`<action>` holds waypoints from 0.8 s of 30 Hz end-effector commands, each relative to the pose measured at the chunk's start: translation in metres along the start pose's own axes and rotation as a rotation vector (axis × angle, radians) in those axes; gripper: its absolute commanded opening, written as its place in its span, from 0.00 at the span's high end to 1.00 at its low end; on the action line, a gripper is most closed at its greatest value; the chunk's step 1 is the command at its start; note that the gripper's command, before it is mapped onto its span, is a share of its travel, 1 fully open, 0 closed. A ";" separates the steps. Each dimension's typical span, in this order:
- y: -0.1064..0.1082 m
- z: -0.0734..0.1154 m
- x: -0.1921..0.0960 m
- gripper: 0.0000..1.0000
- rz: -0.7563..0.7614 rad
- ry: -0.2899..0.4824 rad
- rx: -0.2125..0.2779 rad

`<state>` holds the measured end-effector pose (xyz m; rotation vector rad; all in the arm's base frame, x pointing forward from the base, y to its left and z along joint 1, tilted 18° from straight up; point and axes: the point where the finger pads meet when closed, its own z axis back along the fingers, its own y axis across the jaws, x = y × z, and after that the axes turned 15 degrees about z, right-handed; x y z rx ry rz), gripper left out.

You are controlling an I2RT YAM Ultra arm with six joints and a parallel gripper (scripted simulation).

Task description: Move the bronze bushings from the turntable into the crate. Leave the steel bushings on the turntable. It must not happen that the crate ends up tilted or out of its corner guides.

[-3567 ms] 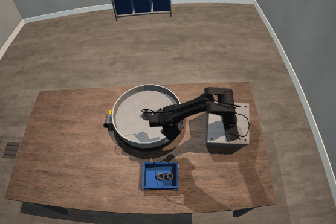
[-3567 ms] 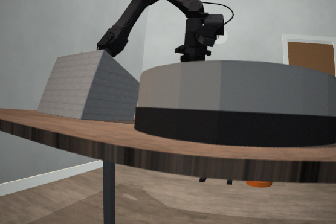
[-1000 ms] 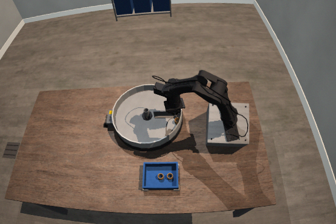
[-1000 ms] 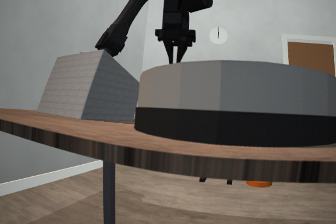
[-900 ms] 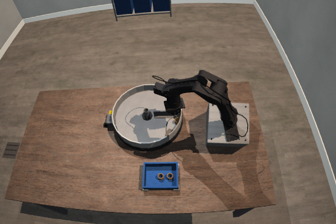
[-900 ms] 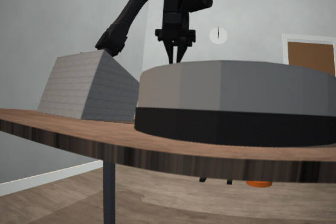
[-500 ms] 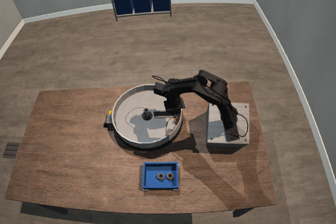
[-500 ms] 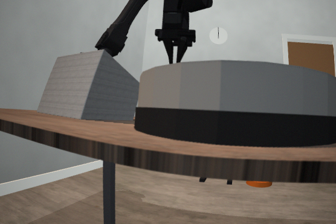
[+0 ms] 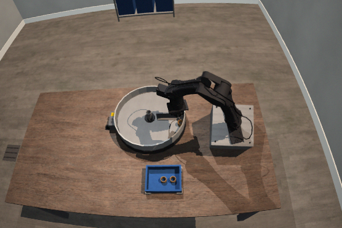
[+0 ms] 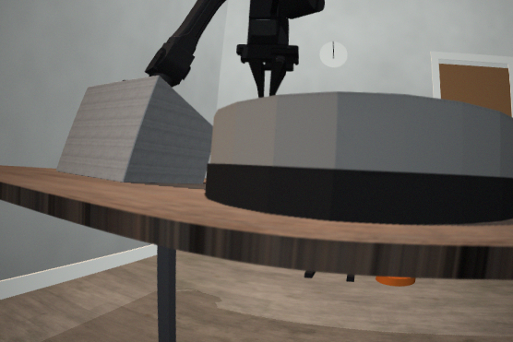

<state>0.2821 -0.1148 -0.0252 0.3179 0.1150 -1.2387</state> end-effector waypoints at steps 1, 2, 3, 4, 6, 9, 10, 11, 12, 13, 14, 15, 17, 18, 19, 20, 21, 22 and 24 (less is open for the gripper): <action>-0.001 0.002 0.008 0.87 -0.008 -0.005 -0.009; -0.001 0.002 0.008 0.87 -0.008 -0.005 -0.009; -0.001 0.002 0.008 0.87 -0.008 -0.005 -0.009; -0.001 0.002 0.008 0.87 -0.008 -0.005 -0.009; 0.003 0.000 0.012 0.87 0.000 -0.021 0.003; -0.005 -0.021 -0.002 0.87 -0.007 0.013 -0.022; -0.005 -0.025 -0.002 0.87 -0.007 0.013 -0.021; -0.005 -0.029 -0.002 0.87 -0.007 0.014 -0.021; -0.005 -0.031 -0.002 0.87 -0.007 0.014 -0.020; -0.005 -0.033 -0.002 0.87 -0.007 0.015 -0.020; -0.005 -0.033 -0.002 0.87 -0.007 0.015 -0.020; 0.002 -0.025 0.009 0.87 -0.008 -0.011 0.003; 0.004 -0.023 0.012 0.87 -0.010 -0.019 0.010; 0.007 -0.017 0.013 0.87 -0.004 -0.034 0.022; 0.007 -0.017 0.013 0.87 -0.003 -0.036 0.023; 0.007 -0.017 0.013 0.87 -0.003 -0.036 0.023; 0.007 -0.017 0.013 0.87 -0.003 -0.036 0.023; 0.008 -0.017 0.013 0.87 -0.003 -0.036 0.023; 0.007 -0.017 0.012 0.87 -0.003 -0.032 0.020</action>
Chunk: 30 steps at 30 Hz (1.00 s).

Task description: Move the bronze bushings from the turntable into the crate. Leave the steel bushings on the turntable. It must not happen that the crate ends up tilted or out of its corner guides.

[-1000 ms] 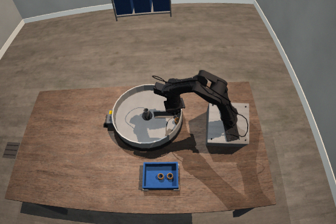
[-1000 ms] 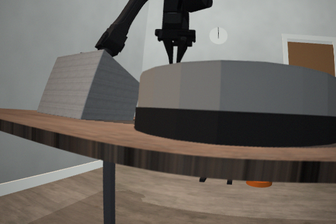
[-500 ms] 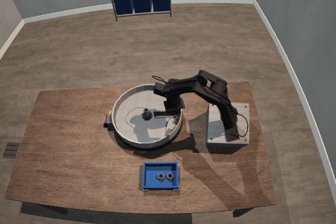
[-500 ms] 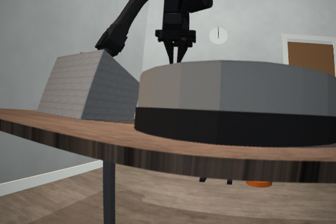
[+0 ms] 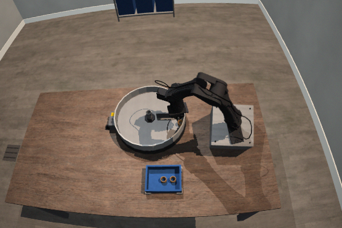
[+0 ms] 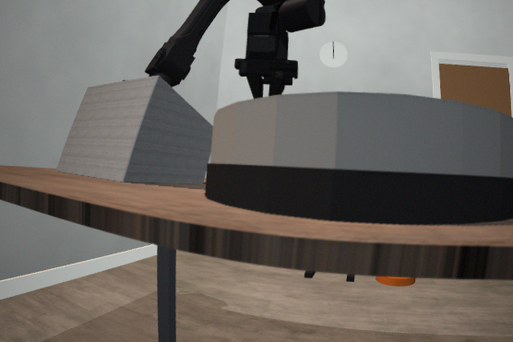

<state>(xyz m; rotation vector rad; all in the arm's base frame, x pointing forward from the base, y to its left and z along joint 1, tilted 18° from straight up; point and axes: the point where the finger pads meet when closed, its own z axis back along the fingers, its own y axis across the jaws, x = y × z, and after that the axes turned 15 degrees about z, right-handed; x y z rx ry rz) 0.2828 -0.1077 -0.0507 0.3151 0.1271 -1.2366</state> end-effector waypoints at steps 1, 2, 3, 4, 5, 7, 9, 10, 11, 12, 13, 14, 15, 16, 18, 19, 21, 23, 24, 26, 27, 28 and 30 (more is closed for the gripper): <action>0.008 0.010 0.011 0.87 -0.005 -0.036 0.026; 0.008 0.010 0.011 0.87 -0.005 -0.036 0.026; 0.008 0.010 0.011 0.87 -0.005 -0.036 0.026; 0.008 0.010 0.011 0.87 -0.005 -0.036 0.026; 0.008 0.010 0.011 0.87 -0.005 -0.036 0.026; 0.008 0.010 0.011 0.87 -0.005 -0.036 0.026; 0.008 0.010 0.011 0.87 -0.005 -0.036 0.026; 0.008 0.010 0.011 0.87 -0.005 -0.036 0.026; 0.008 0.010 0.011 0.87 -0.005 -0.036 0.026; 0.008 0.010 0.011 0.87 -0.005 -0.036 0.026; 0.008 0.010 0.011 0.87 -0.005 -0.036 0.026; 0.008 0.010 0.011 0.87 -0.005 -0.036 0.026; 0.008 0.010 0.011 0.87 -0.005 -0.036 0.026; 0.008 0.010 0.011 0.87 -0.005 -0.036 0.026; 0.008 0.010 0.011 0.87 -0.005 -0.036 0.026; 0.008 0.010 0.011 0.87 -0.005 -0.036 0.026; 0.008 0.010 0.011 0.87 -0.005 -0.036 0.026; 0.008 0.010 0.011 0.87 -0.005 -0.036 0.026; 0.008 0.010 0.011 0.87 -0.005 -0.036 0.026; 0.008 0.011 0.011 0.87 -0.005 -0.036 0.026; 0.008 0.012 0.009 0.87 -0.006 -0.032 0.023; 0.008 0.013 0.008 0.87 -0.006 -0.030 0.021; 0.009 0.014 0.008 0.87 -0.004 -0.032 0.023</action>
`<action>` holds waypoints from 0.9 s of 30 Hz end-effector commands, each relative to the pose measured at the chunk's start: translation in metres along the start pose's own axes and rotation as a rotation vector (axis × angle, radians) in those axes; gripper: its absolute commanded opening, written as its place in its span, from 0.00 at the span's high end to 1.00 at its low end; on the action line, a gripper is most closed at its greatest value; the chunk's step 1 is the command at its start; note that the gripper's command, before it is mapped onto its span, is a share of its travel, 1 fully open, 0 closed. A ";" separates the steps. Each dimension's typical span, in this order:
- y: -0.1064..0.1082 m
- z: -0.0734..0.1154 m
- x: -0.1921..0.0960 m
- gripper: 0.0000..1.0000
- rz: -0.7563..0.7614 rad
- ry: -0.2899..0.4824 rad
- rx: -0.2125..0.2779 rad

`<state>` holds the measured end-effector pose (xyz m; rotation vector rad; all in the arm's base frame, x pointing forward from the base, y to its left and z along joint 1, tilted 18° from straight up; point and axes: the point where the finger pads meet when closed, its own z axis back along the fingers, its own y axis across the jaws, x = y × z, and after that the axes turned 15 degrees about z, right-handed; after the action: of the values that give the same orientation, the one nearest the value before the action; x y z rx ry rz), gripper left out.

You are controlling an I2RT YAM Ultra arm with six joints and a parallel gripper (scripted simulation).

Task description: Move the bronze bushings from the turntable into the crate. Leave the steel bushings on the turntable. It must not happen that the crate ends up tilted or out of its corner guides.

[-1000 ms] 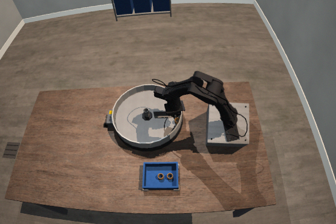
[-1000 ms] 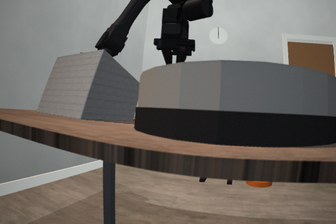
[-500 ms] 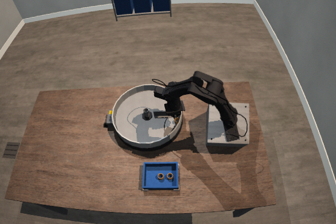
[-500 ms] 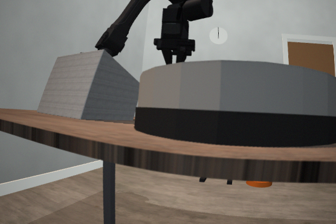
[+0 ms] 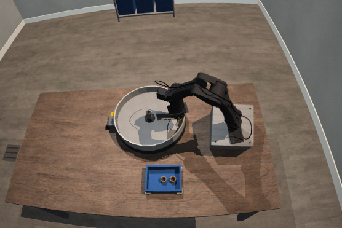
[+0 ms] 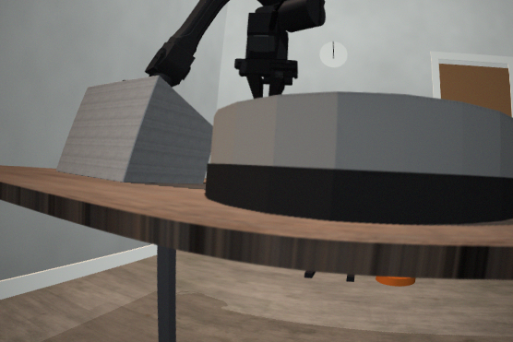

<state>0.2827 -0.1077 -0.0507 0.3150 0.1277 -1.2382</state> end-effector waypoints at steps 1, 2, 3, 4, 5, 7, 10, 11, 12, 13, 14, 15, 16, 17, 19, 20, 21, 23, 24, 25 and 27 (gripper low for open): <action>0.009 0.014 0.008 0.87 -0.002 -0.032 0.023; 0.010 0.015 0.008 0.87 0.002 -0.034 0.024; 0.011 0.016 0.007 0.87 0.002 -0.034 0.025; 0.011 0.016 0.007 0.87 0.003 -0.034 0.024; 0.011 0.016 0.007 0.87 0.003 -0.034 0.024; 0.011 0.016 0.007 0.87 0.003 -0.034 0.024; 0.009 0.014 0.005 0.87 0.001 -0.028 0.019; 0.009 0.014 0.005 0.87 0.001 -0.027 0.019; 0.009 0.014 0.005 0.87 0.001 -0.027 0.019; 0.009 0.014 0.005 0.87 0.001 -0.027 0.019; 0.009 0.014 0.005 0.87 0.001 -0.027 0.019; 0.009 0.014 0.005 0.87 0.001 -0.027 0.019; 0.009 0.014 0.005 0.87 0.001 -0.027 0.019; 0.009 0.014 0.005 0.87 0.001 -0.027 0.019; 0.009 0.014 0.005 0.87 0.001 -0.027 0.019; 0.009 0.014 0.005 0.87 0.001 -0.027 0.019; 0.009 0.014 0.005 0.87 0.001 -0.027 0.019; 0.009 0.014 0.005 0.87 0.001 -0.027 0.019; 0.009 0.014 0.005 0.87 0.001 -0.027 0.019; 0.009 0.014 0.005 0.87 0.001 -0.027 0.019; 0.009 0.014 0.005 0.87 0.001 -0.027 0.019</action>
<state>0.2849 -0.1090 -0.0488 0.3152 0.1244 -1.2386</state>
